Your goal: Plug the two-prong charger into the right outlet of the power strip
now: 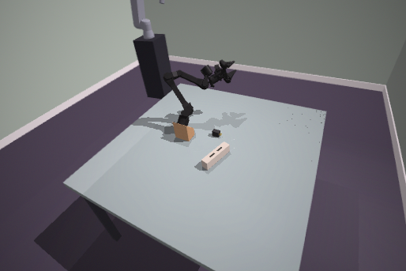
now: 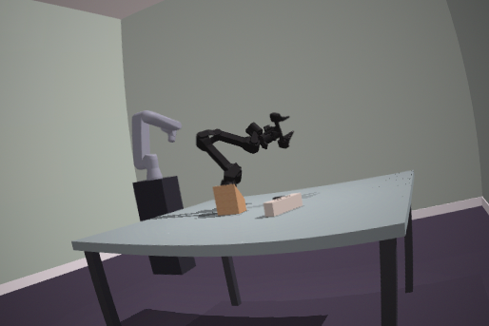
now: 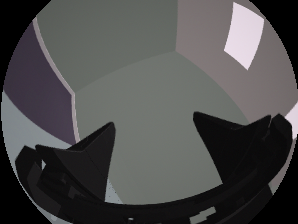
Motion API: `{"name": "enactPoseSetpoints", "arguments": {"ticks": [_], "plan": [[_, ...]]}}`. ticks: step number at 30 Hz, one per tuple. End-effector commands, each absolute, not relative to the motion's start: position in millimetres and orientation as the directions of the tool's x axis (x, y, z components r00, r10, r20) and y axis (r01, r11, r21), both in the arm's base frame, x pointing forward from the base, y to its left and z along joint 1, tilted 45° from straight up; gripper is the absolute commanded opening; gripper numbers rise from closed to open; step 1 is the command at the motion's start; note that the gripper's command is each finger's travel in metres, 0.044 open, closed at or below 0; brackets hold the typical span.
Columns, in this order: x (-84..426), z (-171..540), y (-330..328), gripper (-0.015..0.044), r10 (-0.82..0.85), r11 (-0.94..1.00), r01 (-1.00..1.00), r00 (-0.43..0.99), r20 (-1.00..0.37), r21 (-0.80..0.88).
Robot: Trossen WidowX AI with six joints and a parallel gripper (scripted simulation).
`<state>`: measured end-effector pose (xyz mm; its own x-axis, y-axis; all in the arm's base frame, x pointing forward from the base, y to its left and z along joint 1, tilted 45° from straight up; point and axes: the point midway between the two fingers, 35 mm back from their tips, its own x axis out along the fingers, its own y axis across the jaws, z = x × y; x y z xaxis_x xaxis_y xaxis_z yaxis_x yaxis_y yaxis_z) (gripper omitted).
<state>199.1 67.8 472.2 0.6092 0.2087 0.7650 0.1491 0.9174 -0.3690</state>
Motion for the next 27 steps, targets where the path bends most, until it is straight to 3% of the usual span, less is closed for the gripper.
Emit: {"name": "enactPoseSetpoints", "arguments": {"ticks": [1,11,27], "plan": [[200.0,471.5,67.8,0.0426,0.209,0.917,0.148,0.612,0.763,-0.371],[249.3,431.9,71.2,0.0440,0.254,0.884,0.070,0.758,0.601,-0.462],[325.2,330.4,68.1,0.0440,0.312,0.833,-0.203,0.940,0.135,-0.515]]}}
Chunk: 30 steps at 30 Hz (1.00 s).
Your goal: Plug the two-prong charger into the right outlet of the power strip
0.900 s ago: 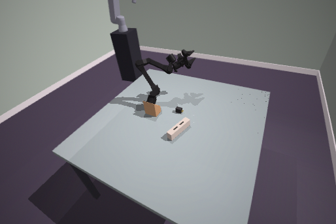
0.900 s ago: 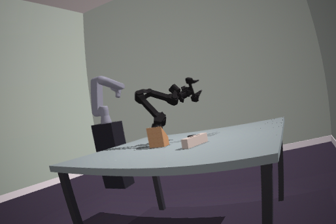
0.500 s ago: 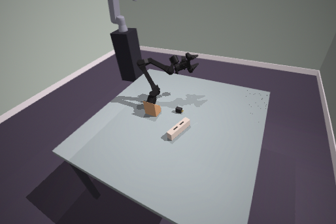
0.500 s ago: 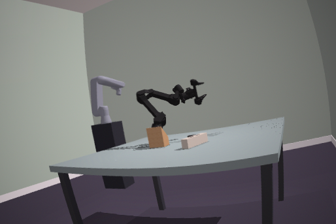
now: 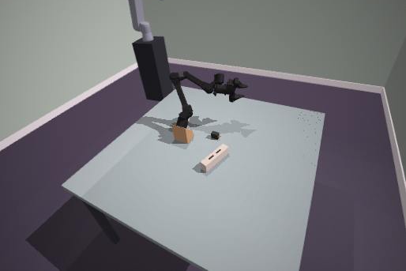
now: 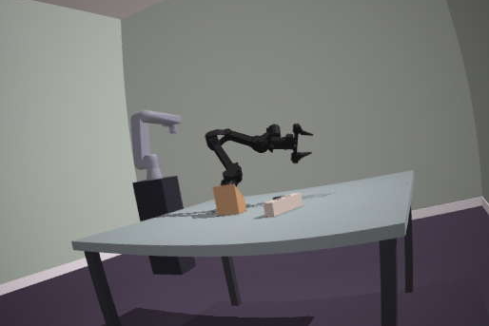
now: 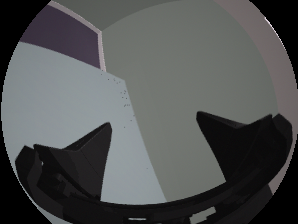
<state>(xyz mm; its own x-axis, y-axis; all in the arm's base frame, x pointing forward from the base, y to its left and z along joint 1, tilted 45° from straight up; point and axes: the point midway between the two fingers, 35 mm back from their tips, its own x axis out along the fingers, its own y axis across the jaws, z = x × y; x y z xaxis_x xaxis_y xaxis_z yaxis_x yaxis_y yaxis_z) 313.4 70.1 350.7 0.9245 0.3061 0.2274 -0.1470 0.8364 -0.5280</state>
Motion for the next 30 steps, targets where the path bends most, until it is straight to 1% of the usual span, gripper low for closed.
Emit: {"name": "enactPoseSetpoints", "arguments": {"ticks": [1,8,15,23,30], "plan": [[328.2,323.4,67.1,0.0440,0.314,0.832,-0.220,0.944,0.104,-0.509],[343.2,274.0,58.4,0.0440,0.319,0.832,-0.335,0.941,-0.111,-0.443],[347.6,225.9,48.2,0.0440,0.325,0.843,-0.424,0.892,-0.314,-0.332],[340.5,175.5,36.7,0.0440,0.341,0.862,-0.480,0.787,-0.514,-0.162],[325.6,137.9,28.3,0.0440,0.370,0.878,-0.478,0.662,-0.652,0.012]]}}
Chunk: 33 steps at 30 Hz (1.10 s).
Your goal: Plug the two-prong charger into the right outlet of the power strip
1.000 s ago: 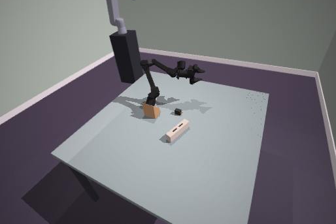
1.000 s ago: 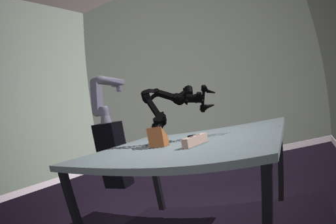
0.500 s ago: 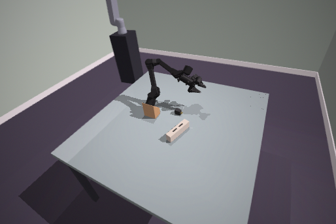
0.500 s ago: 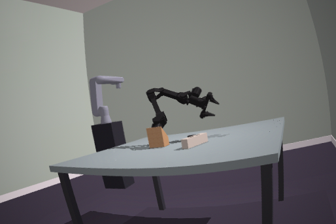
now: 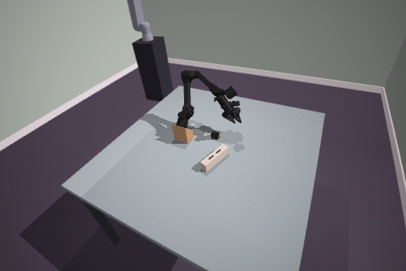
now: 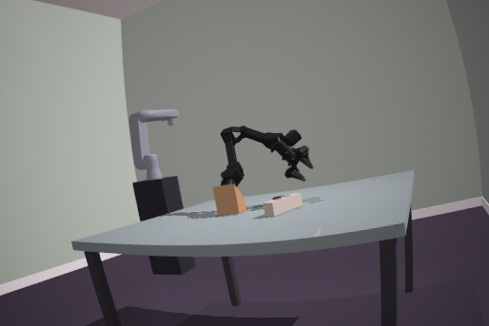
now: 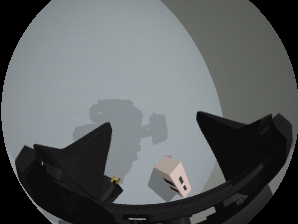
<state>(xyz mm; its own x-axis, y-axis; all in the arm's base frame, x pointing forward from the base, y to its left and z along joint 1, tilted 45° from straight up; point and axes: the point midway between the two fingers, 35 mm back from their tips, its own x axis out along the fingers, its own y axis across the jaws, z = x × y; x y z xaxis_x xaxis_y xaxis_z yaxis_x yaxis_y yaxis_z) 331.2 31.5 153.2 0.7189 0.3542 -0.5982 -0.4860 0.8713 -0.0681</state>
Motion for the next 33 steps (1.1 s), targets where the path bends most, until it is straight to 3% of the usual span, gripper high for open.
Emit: {"name": "enactPoseSetpoints", "arguments": {"ticks": [1,16,33], "plan": [[322.9,133.1,27.2,0.0440,0.375,0.880,-0.474,0.643,-0.668,0.038],[270.3,80.4,17.7,0.0440,0.497,0.863,-0.284,0.330,-0.803,0.417],[215.2,72.3,22.7,0.0440,0.702,0.700,0.126,0.060,-0.710,0.703]]}}
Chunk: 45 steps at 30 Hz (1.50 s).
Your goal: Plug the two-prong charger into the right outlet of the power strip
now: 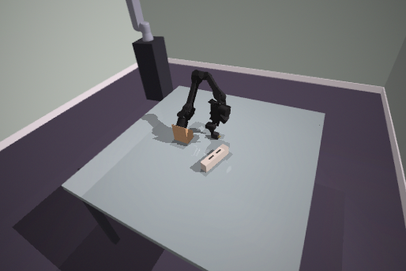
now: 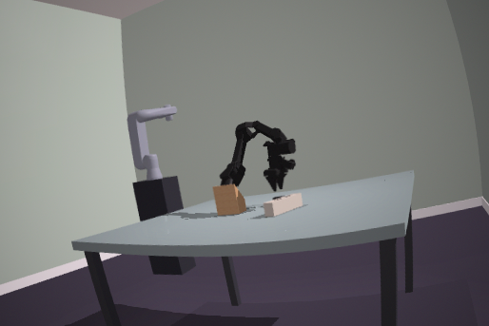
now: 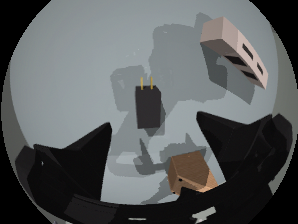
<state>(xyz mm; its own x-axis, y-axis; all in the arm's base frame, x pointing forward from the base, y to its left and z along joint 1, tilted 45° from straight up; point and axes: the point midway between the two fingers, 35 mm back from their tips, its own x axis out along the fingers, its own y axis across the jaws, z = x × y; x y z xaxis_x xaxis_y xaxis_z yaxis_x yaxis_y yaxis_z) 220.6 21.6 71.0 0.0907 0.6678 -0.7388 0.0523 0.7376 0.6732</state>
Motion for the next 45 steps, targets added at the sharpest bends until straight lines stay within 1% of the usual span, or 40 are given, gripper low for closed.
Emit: {"name": "enactPoseSetpoints", "arguments": {"ticks": [1,45], "plan": [[214.8,72.5,22.8,0.0440,0.704,0.697,0.131,0.058,-0.708,0.705],[223.0,34.0,60.6,0.0440,0.704,0.697,0.130,0.059,-0.708,0.705]]}}
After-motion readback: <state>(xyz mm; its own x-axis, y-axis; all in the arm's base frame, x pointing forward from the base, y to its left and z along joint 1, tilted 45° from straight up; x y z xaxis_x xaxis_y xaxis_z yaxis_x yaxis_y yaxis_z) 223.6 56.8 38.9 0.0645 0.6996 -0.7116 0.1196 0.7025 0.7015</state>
